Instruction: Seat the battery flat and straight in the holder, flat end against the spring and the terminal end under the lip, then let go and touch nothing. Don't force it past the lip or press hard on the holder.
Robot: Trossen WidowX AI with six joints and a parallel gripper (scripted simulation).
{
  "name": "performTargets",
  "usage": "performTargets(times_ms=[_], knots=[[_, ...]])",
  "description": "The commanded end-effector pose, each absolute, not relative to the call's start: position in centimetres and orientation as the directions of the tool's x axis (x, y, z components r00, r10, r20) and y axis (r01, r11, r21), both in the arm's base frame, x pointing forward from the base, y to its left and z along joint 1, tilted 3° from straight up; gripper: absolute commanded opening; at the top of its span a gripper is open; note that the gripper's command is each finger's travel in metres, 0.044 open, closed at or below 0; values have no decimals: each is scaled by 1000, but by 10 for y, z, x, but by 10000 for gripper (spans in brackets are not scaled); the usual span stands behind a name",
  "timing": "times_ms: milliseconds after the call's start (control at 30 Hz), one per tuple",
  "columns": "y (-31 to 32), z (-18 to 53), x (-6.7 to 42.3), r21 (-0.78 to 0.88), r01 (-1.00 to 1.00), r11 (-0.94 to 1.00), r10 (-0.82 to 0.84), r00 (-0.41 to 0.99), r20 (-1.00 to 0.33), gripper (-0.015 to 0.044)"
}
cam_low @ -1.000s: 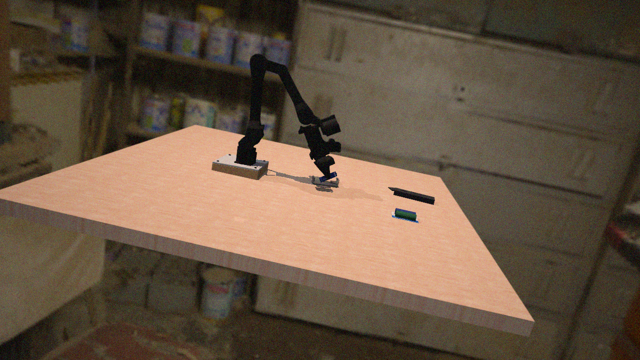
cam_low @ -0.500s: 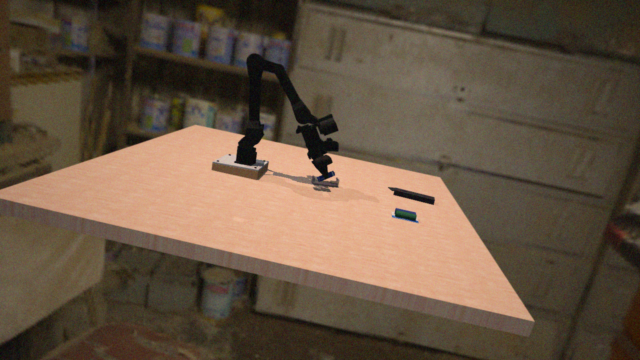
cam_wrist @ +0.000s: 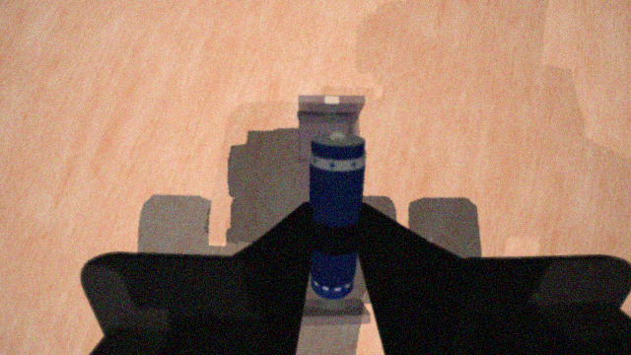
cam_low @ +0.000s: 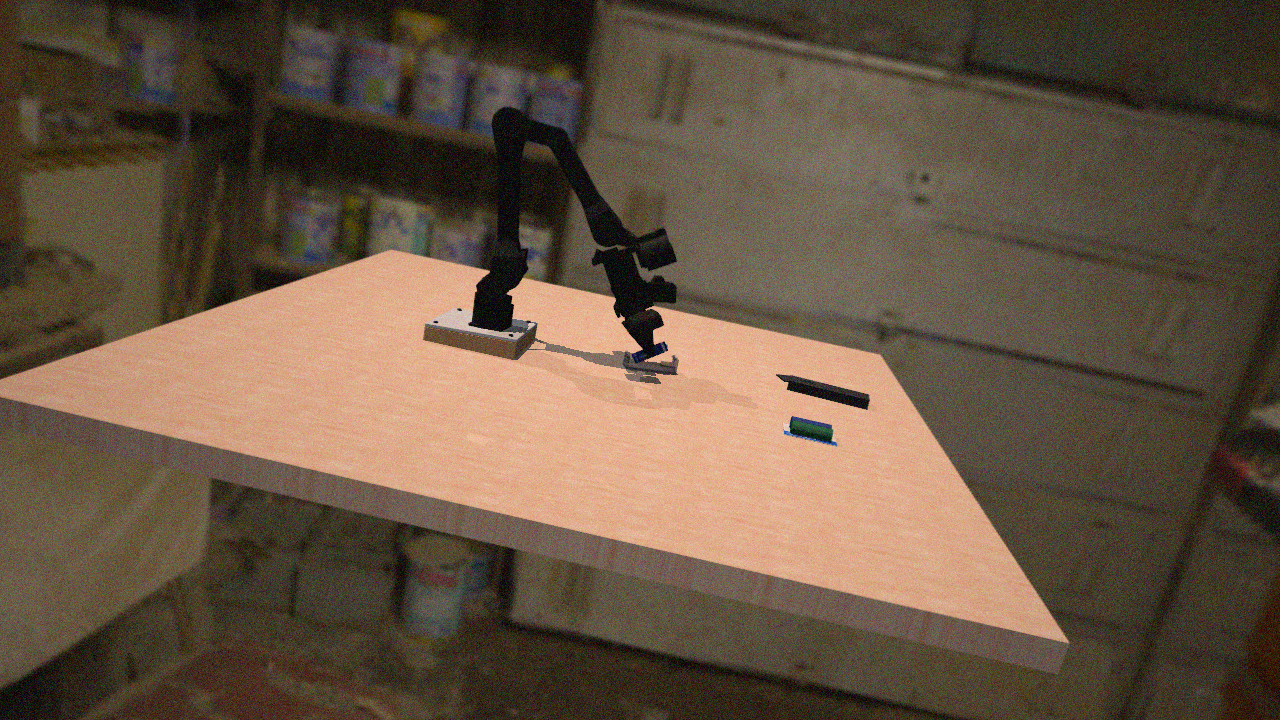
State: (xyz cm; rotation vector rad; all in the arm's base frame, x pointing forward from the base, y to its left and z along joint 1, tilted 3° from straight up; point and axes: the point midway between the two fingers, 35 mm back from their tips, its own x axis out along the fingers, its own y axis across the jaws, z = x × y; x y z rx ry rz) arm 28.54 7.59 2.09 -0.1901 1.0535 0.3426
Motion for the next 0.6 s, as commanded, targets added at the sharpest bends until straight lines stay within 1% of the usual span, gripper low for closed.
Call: performTargets(times_ms=[0, 567], knots=[[75, 17, 284, 7, -366, 931, 170, 416, -893, 62], [77, 14, 289, 9, -367, 930, 141, 335, -932, 62]])
